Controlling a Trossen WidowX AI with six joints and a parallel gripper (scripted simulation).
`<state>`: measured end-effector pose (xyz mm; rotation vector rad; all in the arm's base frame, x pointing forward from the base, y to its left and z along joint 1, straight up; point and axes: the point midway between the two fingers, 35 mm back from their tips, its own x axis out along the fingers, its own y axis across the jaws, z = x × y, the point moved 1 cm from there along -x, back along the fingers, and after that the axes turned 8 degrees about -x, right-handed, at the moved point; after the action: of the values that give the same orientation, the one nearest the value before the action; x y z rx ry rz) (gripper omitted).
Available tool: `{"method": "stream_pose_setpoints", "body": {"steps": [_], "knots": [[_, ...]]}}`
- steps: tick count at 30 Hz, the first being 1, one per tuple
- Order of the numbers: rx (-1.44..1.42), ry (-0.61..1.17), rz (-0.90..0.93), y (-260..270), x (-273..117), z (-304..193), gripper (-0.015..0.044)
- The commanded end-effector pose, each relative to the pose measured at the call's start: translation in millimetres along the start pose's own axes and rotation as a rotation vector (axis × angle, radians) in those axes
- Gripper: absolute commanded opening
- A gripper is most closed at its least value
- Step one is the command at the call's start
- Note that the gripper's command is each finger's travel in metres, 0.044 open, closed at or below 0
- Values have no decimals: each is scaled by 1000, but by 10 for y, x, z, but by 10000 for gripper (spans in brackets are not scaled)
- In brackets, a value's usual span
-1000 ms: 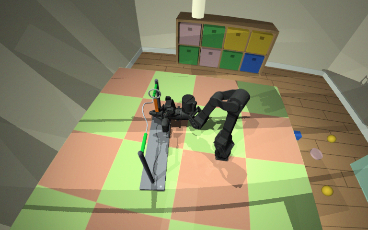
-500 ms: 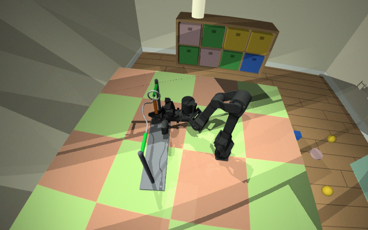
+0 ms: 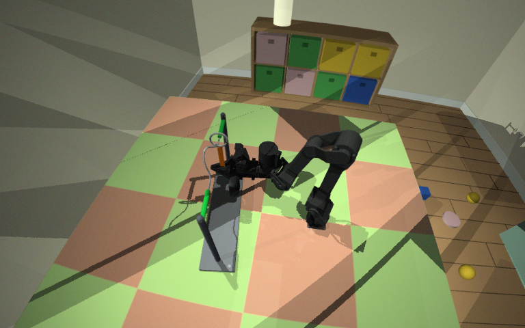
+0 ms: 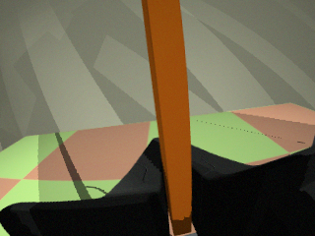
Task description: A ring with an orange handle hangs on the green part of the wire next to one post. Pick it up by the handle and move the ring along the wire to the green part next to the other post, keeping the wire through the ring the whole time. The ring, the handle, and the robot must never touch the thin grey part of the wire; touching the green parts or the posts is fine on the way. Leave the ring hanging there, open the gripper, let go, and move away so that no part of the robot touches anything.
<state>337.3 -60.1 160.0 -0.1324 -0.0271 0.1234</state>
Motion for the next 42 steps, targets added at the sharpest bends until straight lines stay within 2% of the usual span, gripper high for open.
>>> {"method": "stream_pose_setpoints", "body": {"steps": [1,17,42], "knots": [[20,4,-11,55,-10,0,-150],[129,75,-52,291,-73,59,-150],[563,408,-112,937,-332,495,-150]]}}
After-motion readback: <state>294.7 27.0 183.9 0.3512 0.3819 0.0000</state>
